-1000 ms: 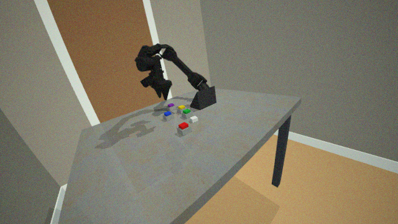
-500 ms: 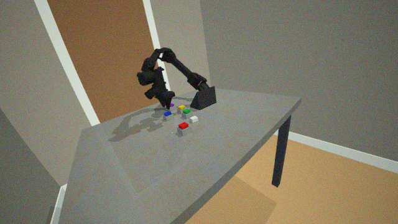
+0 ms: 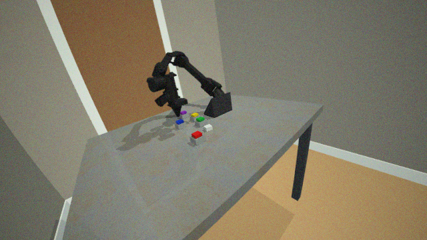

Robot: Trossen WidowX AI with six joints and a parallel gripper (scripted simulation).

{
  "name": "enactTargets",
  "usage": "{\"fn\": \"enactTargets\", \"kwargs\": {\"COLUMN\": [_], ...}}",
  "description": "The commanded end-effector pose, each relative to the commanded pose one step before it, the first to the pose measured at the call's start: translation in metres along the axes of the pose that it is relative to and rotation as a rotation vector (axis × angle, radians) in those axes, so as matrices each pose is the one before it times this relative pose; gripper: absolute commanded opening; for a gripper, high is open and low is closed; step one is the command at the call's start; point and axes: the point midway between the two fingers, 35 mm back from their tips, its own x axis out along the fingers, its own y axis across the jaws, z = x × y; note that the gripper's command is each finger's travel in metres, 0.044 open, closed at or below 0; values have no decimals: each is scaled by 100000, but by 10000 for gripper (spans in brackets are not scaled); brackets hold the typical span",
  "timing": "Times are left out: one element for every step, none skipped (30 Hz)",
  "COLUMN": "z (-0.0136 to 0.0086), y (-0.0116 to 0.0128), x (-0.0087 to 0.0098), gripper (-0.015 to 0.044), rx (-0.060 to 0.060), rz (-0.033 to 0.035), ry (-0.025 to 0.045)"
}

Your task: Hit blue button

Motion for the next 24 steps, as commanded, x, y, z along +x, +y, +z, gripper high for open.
{"fn": "enactTargets", "kwargs": {"z": [-114,5,4,3,2,1,0,0,-1,-2,-3,-4,-5,-6,-7,-8,-9,-8,-5,-2,0,0,0,0], "y": [-15,1,1,0,0,-1,-1,-2,-2,-3,-3,-4,-4,-5,-5,-6,-6,-5,-3,-1,0,0,0,0], "x": [630,161,160,160,160,160,159,159,159,159,158,158,158,157,157,157,156,125,75,25,0,0,0,0], "gripper": [20,20,20,20,20,20,20,20,20,20,20,20,20,20,20,20,20,20,20,20,20,20,20,20], "rx": [-814,0,0,1,1,1,1,1,1,1,2,2,2,2,2,2,2,2,1,0,0,0,0,0], "rz": [-425,1,-1,-2,-3,-5,-6,-8,-9,-10,-12,-13,-15,-16,-17,-19,-20,-17,-11,-4,0,0,0,0], "ry": [268,-3,-3,-3,-2,-2,-2,-1,-1,-1,0,0,0,1,1,1,2,2,1,0,0,0,0,0]}}
